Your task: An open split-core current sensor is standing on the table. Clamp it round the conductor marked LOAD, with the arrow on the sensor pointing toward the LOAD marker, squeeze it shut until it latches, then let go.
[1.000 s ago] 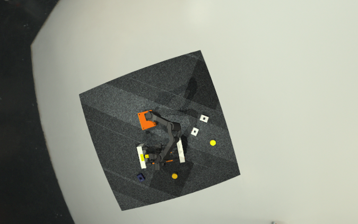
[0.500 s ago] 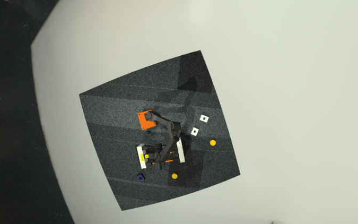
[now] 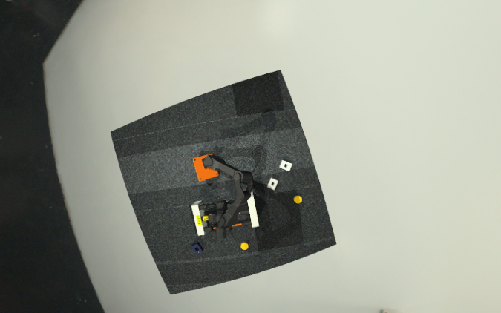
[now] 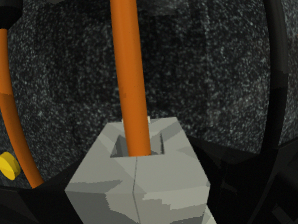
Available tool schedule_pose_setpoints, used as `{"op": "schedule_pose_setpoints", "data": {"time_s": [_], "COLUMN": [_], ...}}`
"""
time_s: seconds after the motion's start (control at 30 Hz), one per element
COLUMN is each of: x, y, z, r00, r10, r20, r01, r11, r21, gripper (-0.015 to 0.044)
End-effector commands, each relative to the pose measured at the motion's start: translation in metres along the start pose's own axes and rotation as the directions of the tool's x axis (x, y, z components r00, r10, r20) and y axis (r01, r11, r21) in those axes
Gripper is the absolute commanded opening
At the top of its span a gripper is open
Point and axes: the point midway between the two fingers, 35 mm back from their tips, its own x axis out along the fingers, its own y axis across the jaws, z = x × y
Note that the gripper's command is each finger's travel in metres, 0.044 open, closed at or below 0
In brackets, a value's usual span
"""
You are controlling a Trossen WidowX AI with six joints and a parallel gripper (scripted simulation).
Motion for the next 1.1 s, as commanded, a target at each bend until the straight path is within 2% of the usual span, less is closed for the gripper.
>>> {"op": "schedule_pose_setpoints", "data": {"time_s": [0.0, 0.3, 1.07], "x": [0.0000, 0.0000, 0.0000], "y": [0.0000, 0.0000, 0.0000], "z": [0.0000, 0.0000, 0.0000], "r00": [1.000, 1.000, 1.000], "r10": [0.000, 0.000, 0.000], "r20": [0.000, 0.000, 0.000], "r01": [0.000, 0.000, 0.000], "r11": [1.000, 1.000, 1.000], "r21": [0.000, 0.000, 0.000], "gripper": [0.0026, 0.0256, 0.0256]}}
